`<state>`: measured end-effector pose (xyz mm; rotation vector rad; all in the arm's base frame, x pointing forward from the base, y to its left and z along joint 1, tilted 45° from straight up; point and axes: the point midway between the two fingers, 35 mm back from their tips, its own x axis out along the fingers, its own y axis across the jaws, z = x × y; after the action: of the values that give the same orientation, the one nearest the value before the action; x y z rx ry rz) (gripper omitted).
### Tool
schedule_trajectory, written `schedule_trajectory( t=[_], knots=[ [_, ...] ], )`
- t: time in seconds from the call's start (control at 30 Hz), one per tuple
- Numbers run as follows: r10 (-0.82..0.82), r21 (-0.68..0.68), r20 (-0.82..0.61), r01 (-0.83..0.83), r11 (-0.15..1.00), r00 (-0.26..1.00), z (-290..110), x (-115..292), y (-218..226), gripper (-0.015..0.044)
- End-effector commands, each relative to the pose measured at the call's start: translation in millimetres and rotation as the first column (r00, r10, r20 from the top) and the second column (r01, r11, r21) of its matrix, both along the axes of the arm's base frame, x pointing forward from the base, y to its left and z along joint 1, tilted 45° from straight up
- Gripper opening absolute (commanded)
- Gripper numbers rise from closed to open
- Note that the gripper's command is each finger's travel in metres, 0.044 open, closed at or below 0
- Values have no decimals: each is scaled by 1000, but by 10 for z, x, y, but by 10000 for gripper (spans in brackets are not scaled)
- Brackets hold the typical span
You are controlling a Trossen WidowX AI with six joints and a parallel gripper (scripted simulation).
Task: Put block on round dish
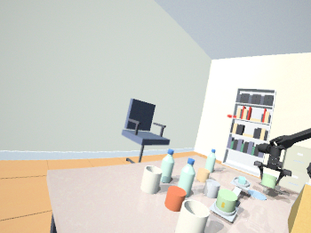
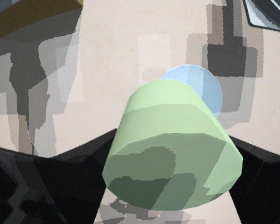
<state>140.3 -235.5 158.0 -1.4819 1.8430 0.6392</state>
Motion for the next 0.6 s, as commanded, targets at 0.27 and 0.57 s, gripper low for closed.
schedule_trajectory(
  t=[0.27, 0.57],
  knots=[
    [37, -84, -45, -40, 996, 998, 120, -659, -151, 0],
    [36, -84, -46, -40, 996, 998, -60, -684, -338, 0]
  ],
)
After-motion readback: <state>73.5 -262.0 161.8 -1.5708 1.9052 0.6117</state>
